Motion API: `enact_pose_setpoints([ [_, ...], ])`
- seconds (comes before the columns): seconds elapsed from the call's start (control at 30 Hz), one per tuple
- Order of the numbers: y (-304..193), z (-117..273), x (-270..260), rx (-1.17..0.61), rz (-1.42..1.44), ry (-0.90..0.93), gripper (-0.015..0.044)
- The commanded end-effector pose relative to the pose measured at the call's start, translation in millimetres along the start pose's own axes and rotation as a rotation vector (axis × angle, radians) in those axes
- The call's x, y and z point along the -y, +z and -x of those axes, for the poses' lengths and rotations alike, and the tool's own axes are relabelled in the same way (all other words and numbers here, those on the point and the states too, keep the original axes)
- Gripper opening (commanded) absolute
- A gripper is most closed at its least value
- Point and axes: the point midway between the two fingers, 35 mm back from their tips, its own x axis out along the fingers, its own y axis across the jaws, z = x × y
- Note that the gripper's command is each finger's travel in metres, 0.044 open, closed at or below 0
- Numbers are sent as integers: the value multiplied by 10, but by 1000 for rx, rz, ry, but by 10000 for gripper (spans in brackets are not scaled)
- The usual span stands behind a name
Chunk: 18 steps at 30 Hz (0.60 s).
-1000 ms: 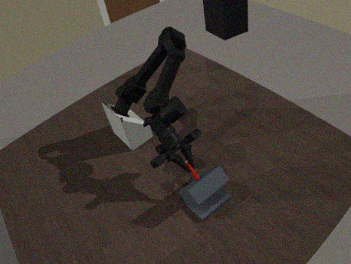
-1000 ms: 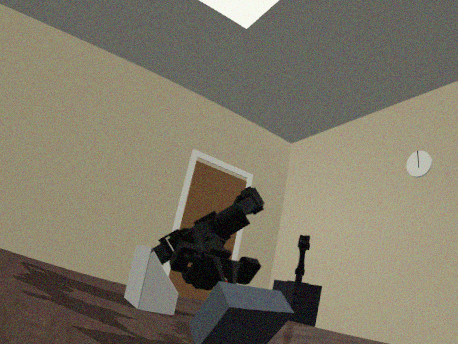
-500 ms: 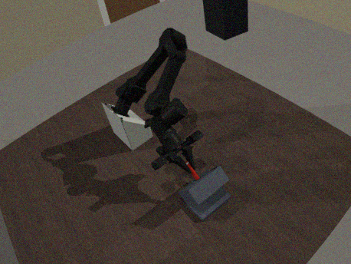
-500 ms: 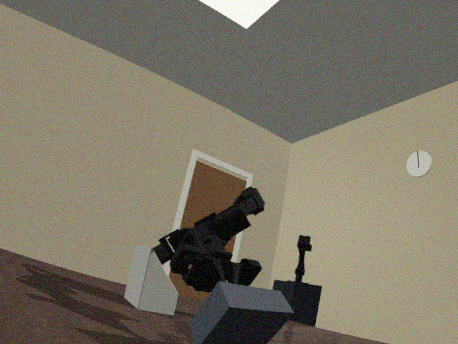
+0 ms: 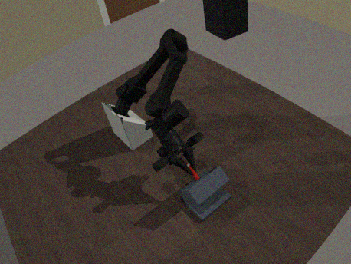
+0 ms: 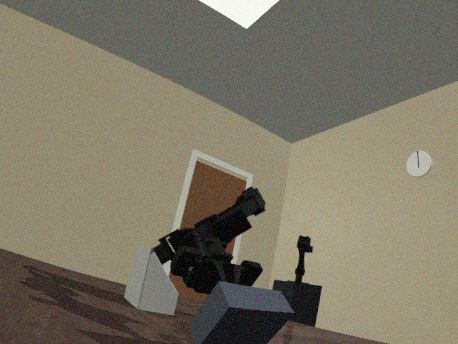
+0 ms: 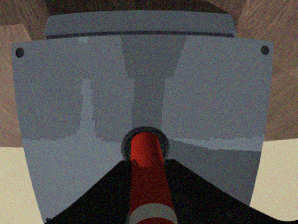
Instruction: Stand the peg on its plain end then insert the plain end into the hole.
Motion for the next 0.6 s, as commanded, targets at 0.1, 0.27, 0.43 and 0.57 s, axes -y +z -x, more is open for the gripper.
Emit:
enact_pose_setpoints([
  [0.1, -20, -37, 0, -5, -2, 0, 0],
  [0.27, -23, -56, 0, -5, -2, 0, 0],
  [0.43, -30, -71, 1, -5, -2, 0, 0],
  [0.57, -37, -79, 3, -5, -2, 0, 0],
])
